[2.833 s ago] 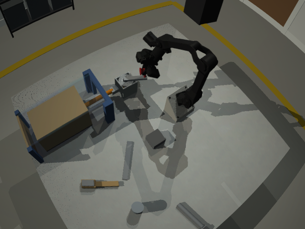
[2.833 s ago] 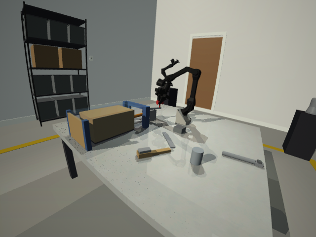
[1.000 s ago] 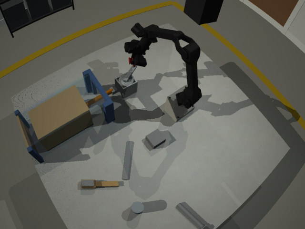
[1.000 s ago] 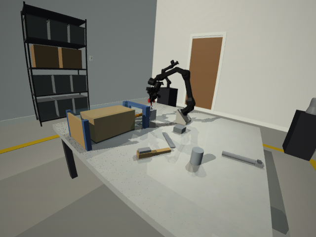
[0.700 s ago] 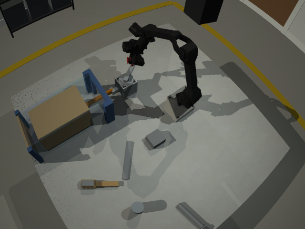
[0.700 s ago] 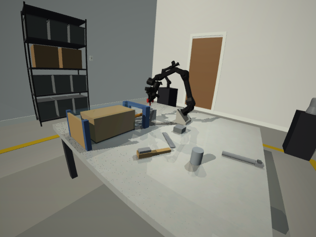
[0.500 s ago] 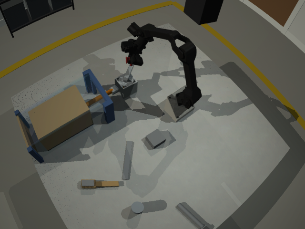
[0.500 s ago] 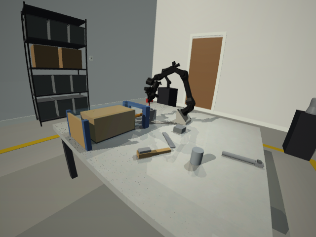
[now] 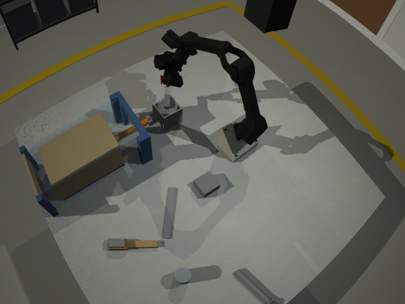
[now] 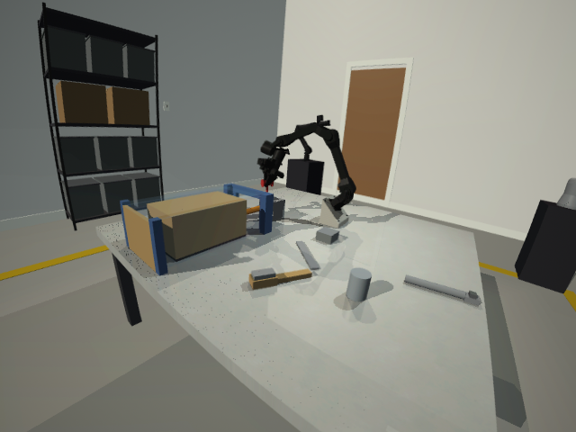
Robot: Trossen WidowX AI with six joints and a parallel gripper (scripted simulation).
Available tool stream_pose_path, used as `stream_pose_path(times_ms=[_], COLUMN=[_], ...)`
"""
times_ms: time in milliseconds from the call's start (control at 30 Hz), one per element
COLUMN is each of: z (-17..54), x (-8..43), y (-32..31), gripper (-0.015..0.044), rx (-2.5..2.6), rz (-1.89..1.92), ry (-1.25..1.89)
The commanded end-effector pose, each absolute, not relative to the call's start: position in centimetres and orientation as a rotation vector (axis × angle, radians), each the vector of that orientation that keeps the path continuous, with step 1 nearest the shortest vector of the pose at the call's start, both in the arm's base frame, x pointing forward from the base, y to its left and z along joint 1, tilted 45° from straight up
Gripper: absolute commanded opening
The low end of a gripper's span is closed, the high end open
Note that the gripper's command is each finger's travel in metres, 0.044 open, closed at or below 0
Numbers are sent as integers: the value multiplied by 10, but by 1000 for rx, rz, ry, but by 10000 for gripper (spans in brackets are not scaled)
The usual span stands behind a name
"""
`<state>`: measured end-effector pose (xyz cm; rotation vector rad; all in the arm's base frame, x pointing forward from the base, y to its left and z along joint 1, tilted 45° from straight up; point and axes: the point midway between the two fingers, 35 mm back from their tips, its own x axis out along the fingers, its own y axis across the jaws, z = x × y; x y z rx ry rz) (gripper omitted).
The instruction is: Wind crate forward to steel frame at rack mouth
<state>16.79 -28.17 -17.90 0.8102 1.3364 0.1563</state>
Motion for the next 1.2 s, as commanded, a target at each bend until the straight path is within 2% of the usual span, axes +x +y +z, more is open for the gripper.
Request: stream_pose_path(times_ms=[0, 1167], z=[-183, -190], x=[179, 232], y=[-283, -281], gripper=[0, 0], rx=[802, 802], rz=[160, 163], ry=[1324, 1320])
